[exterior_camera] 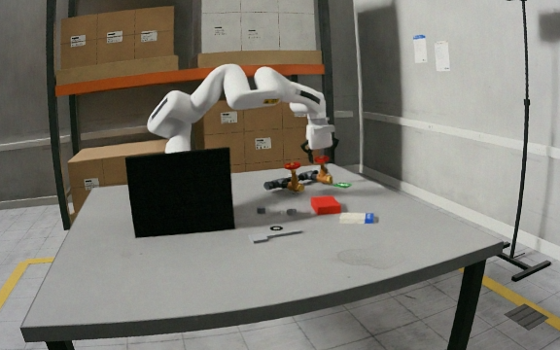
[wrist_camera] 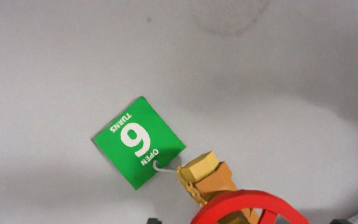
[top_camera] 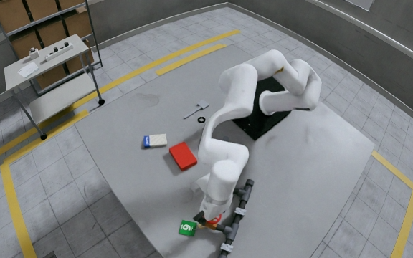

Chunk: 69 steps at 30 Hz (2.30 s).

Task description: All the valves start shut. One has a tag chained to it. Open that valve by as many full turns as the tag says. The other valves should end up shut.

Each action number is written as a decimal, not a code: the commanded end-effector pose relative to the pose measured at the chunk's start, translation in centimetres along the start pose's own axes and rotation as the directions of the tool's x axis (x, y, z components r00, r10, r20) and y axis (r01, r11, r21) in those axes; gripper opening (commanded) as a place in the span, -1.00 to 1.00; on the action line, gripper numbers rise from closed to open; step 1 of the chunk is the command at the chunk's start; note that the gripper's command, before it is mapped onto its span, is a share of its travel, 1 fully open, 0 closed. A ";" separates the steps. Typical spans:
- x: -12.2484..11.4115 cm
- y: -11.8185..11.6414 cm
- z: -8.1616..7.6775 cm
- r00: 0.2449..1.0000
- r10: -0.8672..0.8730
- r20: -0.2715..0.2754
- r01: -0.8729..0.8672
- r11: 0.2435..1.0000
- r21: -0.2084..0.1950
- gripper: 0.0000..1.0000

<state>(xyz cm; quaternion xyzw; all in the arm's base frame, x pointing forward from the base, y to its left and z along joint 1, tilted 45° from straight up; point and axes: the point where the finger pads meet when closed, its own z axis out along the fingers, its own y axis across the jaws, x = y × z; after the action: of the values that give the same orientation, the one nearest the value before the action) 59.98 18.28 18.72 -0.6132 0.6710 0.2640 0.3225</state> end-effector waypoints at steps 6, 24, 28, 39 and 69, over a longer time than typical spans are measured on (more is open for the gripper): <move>-0.1 -0.1 -0.2 1.000 0.000 0.002 0.000 1.000 0.005 1.00; -0.1 -0.1 -0.2 0.985 0.171 0.003 -0.171 0.985 0.004 1.00; -0.1 -0.1 -0.2 0.956 0.292 0.003 -0.292 0.956 0.004 1.00; -0.1 -0.1 -0.2 0.624 0.782 0.005 -0.782 0.624 -0.001 1.00; -0.1 -0.1 -0.2 -0.849 0.528 -0.015 -0.528 -0.849 -0.008 1.00</move>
<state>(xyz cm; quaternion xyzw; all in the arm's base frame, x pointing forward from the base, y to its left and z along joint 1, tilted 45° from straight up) 60.01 18.23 18.79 0.3840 0.8163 0.4100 -0.1349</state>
